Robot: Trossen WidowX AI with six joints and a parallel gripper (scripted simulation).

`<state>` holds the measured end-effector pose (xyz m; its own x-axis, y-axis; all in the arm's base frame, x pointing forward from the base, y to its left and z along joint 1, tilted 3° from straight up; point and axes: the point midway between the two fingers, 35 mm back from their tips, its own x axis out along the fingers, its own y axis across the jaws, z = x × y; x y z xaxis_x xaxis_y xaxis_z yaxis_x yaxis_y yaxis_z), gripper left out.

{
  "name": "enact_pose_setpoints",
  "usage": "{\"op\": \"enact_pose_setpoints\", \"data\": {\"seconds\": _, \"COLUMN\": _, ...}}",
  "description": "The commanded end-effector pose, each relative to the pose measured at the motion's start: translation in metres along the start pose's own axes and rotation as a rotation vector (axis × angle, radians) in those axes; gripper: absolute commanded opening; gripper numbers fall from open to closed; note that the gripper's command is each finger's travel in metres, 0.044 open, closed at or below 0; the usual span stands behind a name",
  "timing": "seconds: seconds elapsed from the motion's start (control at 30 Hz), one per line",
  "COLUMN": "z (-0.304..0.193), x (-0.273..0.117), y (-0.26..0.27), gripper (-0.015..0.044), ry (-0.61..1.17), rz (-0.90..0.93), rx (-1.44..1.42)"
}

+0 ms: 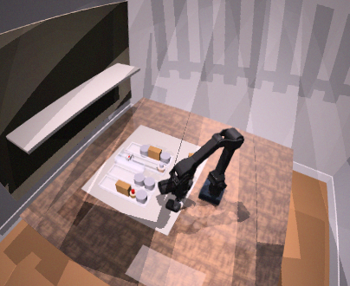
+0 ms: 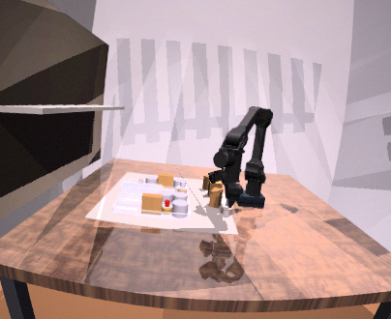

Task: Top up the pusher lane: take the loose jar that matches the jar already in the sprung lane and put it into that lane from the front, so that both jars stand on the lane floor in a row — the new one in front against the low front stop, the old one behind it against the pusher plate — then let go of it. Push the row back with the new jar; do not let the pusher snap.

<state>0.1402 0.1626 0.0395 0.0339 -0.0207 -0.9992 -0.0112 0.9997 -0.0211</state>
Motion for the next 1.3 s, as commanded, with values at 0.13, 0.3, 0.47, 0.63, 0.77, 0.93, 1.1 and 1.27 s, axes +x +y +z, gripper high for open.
{"op": "enact_pose_setpoints", "data": {"seconds": 0.13, "z": 0.0, "x": 0.014, "y": -0.001, "gripper": 0.044, "ry": -0.001, "rz": -0.005, "rx": -0.003}}
{"op": "enact_pose_setpoints", "data": {"seconds": 0.3, "z": 0.0, "x": 0.022, "y": -0.001, "gripper": 0.044, "ry": -0.001, "rz": -0.005, "rx": -0.003}}
{"op": "enact_pose_setpoints", "data": {"seconds": 0.47, "z": 0.0, "x": 0.028, "y": -0.002, "gripper": 0.044, "ry": -0.001, "rz": -0.005, "rx": -0.004}}
{"op": "enact_pose_setpoints", "data": {"seconds": 0.63, "z": 0.0, "x": 0.028, "y": -0.002, "gripper": 0.0309, "ry": -0.001, "rz": -0.005, "rx": -0.004}}
{"op": "enact_pose_setpoints", "data": {"seconds": 0.77, "z": 0.0, "x": 0.028, "y": -0.002, "gripper": 0.0204, "ry": -0.001, "rz": -0.005, "rx": -0.004}}
{"op": "enact_pose_setpoints", "data": {"seconds": 0.93, "z": 0.0, "x": 0.028, "y": -0.002, "gripper": 0.0151, "ry": -0.001, "rz": -0.005, "rx": -0.004}}
{"op": "enact_pose_setpoints", "data": {"seconds": 1.1, "z": 0.001, "x": 0.02, "y": -0.001, "gripper": 0.0039, "ry": -0.001, "rz": -0.005, "rx": -0.003}}
{"op": "enact_pose_setpoints", "data": {"seconds": 1.27, "z": 0.004, "x": -0.008, "y": 0.001, "gripper": 0.0, "ry": -0.001, "rz": -0.005, "rx": -0.003}}
